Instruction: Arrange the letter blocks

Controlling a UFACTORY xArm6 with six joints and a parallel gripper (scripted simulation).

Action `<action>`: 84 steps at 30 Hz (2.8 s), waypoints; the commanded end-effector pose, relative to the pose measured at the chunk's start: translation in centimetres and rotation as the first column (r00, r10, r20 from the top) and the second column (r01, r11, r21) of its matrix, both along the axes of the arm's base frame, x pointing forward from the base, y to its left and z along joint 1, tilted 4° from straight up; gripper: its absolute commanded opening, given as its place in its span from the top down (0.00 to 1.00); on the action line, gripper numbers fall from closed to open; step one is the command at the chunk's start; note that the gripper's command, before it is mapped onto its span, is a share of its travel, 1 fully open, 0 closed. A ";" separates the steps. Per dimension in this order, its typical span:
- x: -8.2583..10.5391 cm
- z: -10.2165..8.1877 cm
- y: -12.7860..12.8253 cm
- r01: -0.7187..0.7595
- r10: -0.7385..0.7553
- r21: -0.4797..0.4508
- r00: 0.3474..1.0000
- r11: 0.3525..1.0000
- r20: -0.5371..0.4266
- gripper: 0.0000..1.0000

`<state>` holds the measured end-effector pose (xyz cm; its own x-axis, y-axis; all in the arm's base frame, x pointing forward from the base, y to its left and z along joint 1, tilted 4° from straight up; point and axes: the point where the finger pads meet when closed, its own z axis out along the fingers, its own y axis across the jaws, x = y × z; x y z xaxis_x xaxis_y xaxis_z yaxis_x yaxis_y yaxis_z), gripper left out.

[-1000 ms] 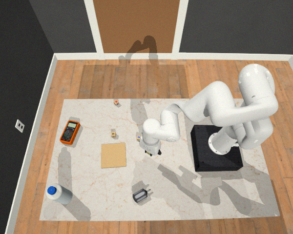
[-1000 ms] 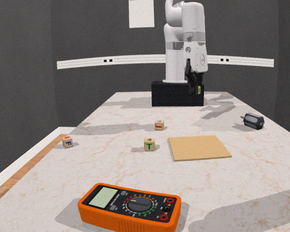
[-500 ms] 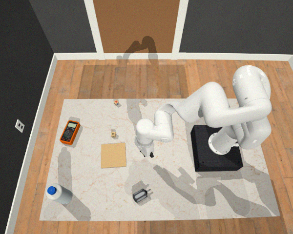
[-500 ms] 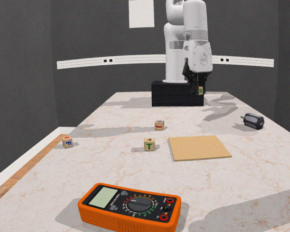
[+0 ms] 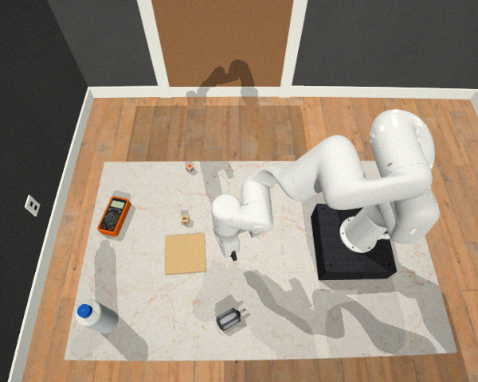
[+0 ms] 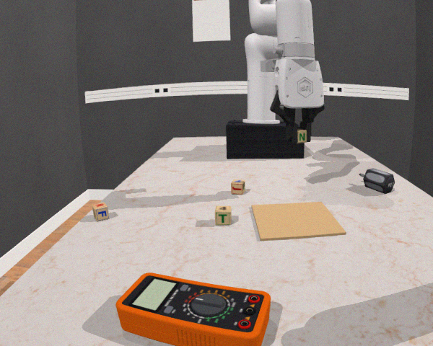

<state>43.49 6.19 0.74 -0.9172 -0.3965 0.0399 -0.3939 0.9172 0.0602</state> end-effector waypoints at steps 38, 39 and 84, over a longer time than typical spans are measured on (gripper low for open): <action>7.0 -0.1 0.9 0.729 -0.730 -0.065 0.683 0.682 0.000 0.77; 7.5 -0.1 0.9 0.767 -0.769 -0.069 0.639 0.638 0.001 0.77; 13.8 -0.9 1.6 0.978 -0.983 -0.102 -0.179 -0.183 0.046 0.77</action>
<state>56.27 7.68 -0.25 -0.3325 0.9416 0.0523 0.9412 0.3349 -0.0443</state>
